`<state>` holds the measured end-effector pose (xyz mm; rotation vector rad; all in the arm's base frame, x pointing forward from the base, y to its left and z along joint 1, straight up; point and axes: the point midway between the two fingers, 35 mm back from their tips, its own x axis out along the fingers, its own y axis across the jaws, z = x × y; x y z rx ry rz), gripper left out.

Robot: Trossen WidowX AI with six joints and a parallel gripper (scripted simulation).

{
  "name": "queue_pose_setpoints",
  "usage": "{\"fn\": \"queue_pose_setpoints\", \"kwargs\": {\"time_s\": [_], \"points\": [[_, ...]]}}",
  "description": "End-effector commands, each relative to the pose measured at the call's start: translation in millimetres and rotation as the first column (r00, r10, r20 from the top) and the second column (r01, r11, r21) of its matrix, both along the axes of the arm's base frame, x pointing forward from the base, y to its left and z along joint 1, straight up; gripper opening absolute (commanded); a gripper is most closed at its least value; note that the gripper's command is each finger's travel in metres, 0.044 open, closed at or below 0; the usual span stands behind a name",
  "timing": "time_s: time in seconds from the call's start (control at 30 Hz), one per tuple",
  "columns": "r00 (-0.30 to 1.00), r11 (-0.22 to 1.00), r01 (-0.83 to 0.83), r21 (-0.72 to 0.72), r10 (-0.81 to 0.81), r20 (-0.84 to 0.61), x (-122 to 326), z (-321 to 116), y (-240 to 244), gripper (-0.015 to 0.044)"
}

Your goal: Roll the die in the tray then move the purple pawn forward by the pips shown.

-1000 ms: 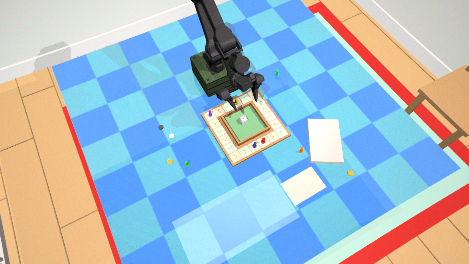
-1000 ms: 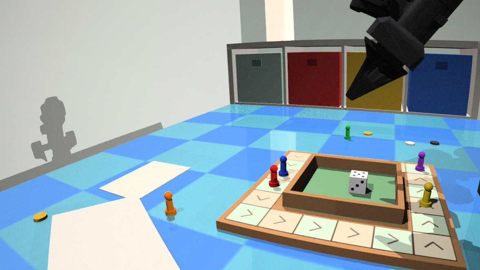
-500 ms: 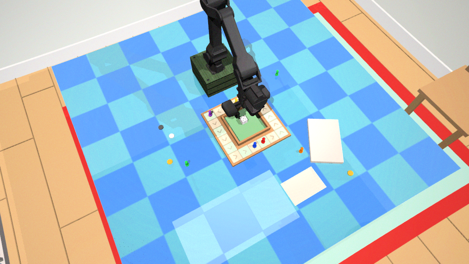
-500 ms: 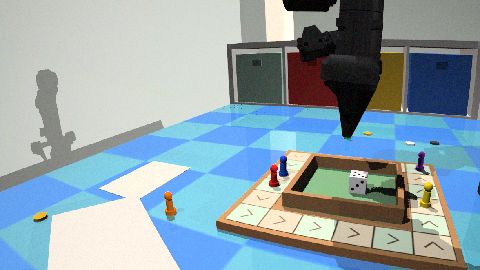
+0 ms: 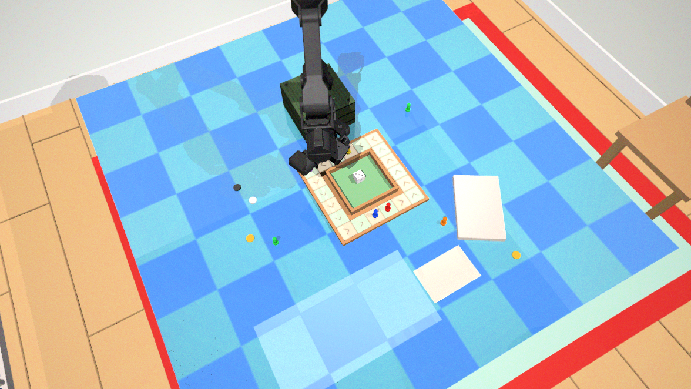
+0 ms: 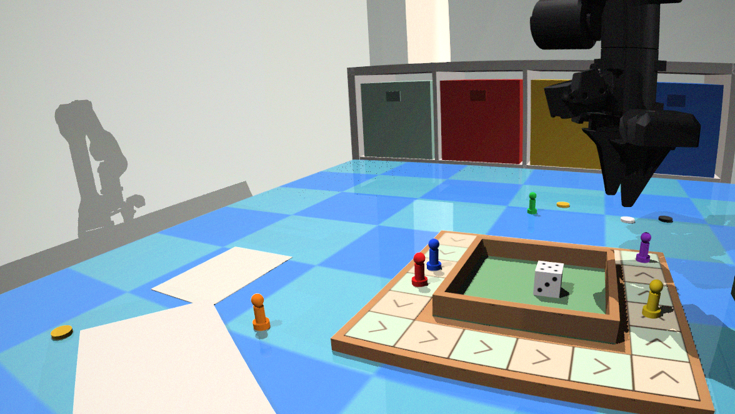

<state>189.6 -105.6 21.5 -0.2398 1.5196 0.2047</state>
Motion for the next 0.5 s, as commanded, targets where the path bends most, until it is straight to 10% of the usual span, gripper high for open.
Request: {"fn": "queue_pose_setpoints", "kwargs": {"time_s": [0.0,0.47], "points": [[0.986,0.987,-0.163,0.002,0.163,-0.024,-40,-11,-18,0.02],[0.986,0.987,-0.163,0.002,0.163,-0.024,-39,-27,-21,0.02]]}}
